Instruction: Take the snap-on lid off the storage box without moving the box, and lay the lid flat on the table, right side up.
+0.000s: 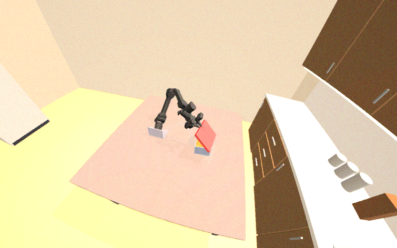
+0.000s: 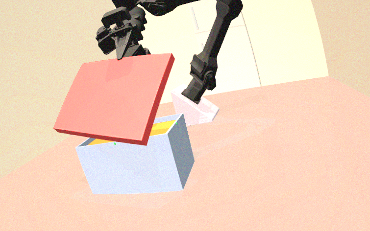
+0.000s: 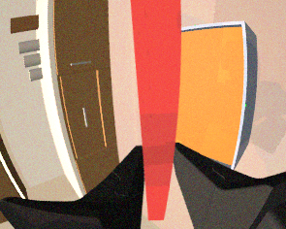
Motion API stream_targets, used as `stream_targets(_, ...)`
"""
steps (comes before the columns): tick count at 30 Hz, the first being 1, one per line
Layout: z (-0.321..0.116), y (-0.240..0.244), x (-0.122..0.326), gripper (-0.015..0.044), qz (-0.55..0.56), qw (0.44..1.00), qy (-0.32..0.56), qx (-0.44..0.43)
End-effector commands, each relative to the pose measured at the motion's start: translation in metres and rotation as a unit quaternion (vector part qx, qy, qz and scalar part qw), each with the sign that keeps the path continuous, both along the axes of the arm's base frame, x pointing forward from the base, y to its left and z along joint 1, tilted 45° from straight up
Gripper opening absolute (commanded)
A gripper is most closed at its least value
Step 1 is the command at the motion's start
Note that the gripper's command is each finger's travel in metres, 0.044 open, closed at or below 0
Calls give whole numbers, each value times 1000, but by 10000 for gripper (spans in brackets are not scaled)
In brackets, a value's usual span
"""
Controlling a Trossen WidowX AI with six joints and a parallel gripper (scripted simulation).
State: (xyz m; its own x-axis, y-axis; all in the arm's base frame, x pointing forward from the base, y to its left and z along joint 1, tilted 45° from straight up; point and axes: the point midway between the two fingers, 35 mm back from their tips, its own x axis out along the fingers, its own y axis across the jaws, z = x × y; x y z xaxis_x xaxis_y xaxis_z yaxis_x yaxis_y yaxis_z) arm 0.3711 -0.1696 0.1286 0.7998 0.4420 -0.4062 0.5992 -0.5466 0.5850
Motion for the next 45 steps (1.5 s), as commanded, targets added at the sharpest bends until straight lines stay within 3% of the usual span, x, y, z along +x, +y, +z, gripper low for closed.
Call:
stream_targets(1,3,5,-1,0,-1,1000,-5,-2)
stream_targets(45,64,69,-8,0,-1,1000,-4,0)
